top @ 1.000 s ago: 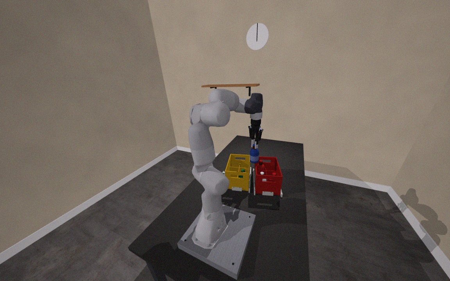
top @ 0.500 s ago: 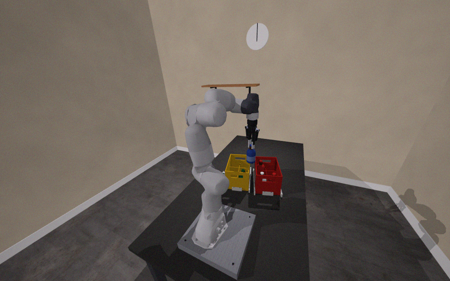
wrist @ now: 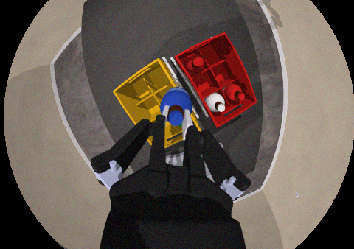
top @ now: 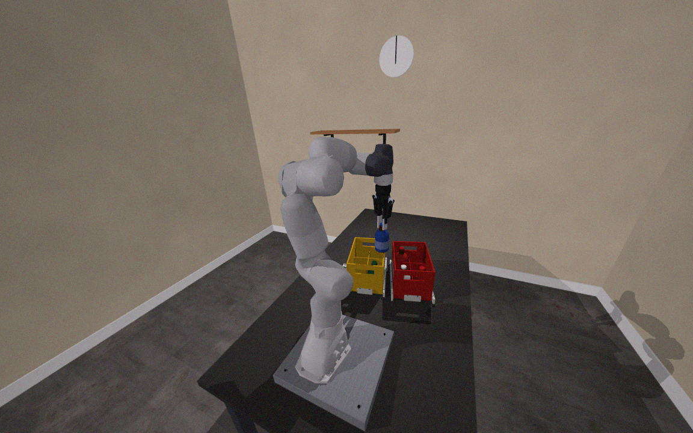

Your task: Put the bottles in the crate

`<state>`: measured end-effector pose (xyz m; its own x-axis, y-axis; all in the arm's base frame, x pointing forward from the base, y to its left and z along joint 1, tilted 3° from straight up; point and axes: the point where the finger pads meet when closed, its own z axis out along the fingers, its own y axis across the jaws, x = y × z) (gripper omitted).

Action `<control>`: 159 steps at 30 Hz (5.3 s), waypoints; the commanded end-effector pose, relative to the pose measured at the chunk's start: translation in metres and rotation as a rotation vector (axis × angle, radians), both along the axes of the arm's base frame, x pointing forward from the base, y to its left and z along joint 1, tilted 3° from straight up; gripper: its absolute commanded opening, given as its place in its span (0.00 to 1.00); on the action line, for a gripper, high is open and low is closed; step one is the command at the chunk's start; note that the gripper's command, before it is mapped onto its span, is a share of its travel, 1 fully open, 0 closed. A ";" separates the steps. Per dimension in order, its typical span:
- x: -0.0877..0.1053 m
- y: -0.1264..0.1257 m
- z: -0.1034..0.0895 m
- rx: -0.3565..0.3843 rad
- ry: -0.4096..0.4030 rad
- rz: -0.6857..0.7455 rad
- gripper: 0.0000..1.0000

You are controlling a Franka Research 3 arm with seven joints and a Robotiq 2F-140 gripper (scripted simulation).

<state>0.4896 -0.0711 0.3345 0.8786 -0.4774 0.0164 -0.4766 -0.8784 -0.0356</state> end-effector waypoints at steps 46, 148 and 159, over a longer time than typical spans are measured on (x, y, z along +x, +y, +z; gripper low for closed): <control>-0.008 0.032 0.005 -0.001 -0.017 -0.014 0.00; -0.003 0.030 -0.033 -0.001 -0.017 -0.014 0.00; -0.002 0.031 -0.042 -0.001 -0.017 -0.014 0.00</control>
<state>0.4820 -0.0394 0.2896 0.8740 -0.4857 0.0131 -0.4850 -0.8737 -0.0386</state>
